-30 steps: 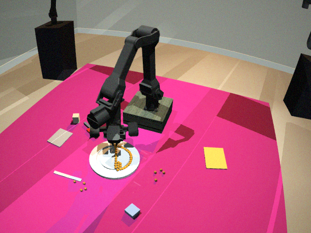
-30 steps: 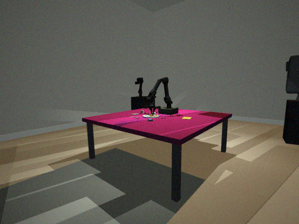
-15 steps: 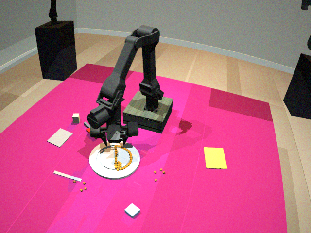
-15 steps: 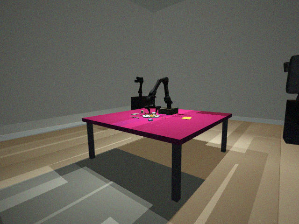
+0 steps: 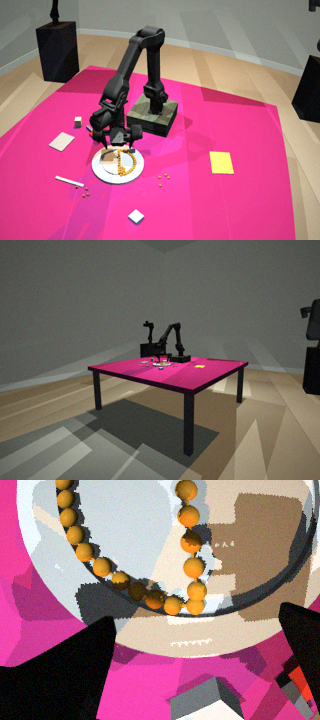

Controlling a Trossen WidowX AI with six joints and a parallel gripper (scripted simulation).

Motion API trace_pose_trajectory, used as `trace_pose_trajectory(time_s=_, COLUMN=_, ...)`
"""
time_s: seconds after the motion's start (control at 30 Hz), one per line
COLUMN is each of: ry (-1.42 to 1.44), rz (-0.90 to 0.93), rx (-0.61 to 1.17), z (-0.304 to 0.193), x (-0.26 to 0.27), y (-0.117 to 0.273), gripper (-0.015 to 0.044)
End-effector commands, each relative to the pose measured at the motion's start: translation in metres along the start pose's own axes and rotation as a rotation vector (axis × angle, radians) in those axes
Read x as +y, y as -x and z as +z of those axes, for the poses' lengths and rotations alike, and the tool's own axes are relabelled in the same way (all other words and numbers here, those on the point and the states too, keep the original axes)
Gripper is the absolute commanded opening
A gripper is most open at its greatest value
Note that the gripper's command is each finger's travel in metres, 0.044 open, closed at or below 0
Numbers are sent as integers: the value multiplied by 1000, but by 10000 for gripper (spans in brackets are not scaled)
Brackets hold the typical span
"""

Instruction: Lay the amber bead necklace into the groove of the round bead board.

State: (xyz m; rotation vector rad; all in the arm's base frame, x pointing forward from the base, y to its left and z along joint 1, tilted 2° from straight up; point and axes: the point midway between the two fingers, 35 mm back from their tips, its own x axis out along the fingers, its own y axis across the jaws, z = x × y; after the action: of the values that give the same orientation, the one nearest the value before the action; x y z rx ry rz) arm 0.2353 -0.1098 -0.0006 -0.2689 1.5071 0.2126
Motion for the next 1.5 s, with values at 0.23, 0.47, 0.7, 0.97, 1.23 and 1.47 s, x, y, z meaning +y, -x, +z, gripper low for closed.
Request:
trace_pose_trajectory(time_s=0.23, ry=6, rz=3, rx=-3, z=1, x=0, y=0, gripper=440)
trace_pose_trajectory(time_s=0.47, ry=24, rz=3, rx=-5, z=12, x=1, y=28, gripper=282)
trace_pose_trajectory(time_s=0.7, ry=27, rz=3, rx=-5, z=13, x=1, y=25, gripper=120)
trace_pose_trajectory(time_s=0.97, ry=31, rz=-1, rx=-5, z=13, x=0, y=22, gripper=120)
trace_pose_trajectory(time_s=1.23, ry=29, rz=1, rx=-5, z=13, x=0, y=9, gripper=120)
trace_pose_trajectory(time_s=1.47, ry=28, rz=3, rx=-5, z=13, x=1, y=-2, gripper=120)
